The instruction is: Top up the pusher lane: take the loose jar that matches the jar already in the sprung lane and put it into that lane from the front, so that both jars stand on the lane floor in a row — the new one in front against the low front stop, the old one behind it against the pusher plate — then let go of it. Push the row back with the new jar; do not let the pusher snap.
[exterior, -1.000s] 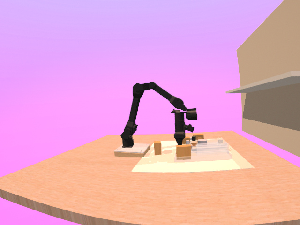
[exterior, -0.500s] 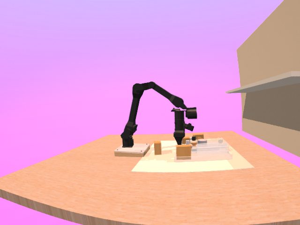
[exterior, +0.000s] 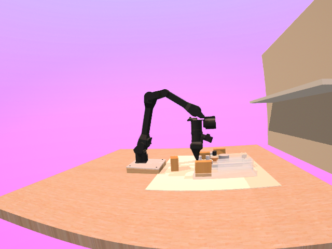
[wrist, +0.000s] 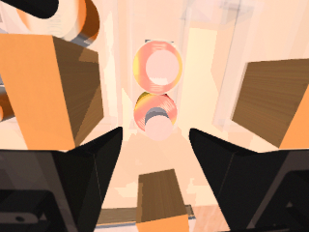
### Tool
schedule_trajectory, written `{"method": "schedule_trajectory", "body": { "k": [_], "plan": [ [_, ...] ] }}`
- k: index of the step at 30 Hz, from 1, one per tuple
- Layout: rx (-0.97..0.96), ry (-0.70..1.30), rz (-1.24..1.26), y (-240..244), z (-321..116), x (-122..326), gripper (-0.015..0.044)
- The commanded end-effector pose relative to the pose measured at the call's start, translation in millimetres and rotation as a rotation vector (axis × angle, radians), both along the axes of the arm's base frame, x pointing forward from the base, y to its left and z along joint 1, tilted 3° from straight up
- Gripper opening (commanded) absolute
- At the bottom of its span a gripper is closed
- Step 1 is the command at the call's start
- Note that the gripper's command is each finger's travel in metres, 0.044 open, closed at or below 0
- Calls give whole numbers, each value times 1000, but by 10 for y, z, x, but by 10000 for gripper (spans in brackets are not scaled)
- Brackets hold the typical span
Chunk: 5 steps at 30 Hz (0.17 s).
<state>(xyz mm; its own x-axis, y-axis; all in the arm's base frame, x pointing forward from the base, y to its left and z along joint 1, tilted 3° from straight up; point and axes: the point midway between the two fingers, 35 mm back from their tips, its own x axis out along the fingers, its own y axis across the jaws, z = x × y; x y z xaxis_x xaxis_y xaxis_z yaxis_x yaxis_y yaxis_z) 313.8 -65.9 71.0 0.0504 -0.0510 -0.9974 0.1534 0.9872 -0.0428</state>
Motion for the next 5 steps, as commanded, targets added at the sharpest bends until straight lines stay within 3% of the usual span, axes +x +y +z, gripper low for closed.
{"method": "schedule_trajectory", "body": {
  "k": [1, 5],
  "plan": [
    [0, -2, 3, 22, 15, -144, 305],
    [1, -2, 3, 42, 10, -282, 305]
  ]
}}
